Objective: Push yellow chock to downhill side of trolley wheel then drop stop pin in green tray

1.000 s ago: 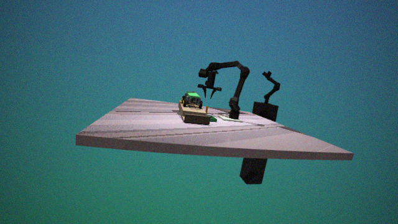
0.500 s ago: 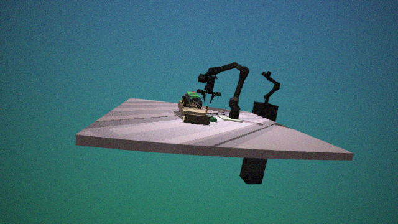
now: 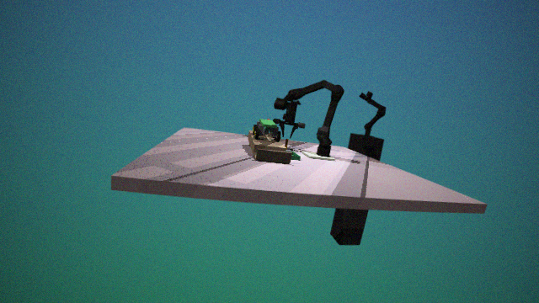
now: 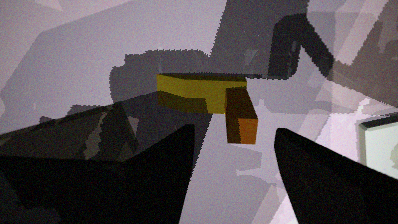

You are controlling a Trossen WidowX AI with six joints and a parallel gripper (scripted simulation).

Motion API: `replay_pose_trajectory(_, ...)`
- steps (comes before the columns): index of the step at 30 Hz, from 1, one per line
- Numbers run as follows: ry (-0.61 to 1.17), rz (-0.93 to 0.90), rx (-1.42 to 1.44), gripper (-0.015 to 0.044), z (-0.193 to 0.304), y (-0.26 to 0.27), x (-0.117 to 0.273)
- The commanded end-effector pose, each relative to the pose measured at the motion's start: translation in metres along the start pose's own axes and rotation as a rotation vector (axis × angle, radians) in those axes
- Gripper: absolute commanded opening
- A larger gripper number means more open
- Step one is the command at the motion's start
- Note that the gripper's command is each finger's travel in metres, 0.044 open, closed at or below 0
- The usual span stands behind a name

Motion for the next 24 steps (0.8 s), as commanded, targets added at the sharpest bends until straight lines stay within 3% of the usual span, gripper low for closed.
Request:
replay_pose_trajectory(1, -0.001, 0.016, 0.003, 0.0190, 0.000, -0.003, -0.010)
replay_pose_trajectory(24, -0.001, 0.016, 0.003, 0.0190, 0.000, -0.004, -0.026)
Point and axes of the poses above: the point midway between the two fingers, 35 mm back from their tips, its own x axis back along the fingers, its own y axis across the jaws, z = x × y, the point moved 2 cm from there along x, back along the fingers, and after that the axes turned 7 degrees about -x, right-handed, at the moved point
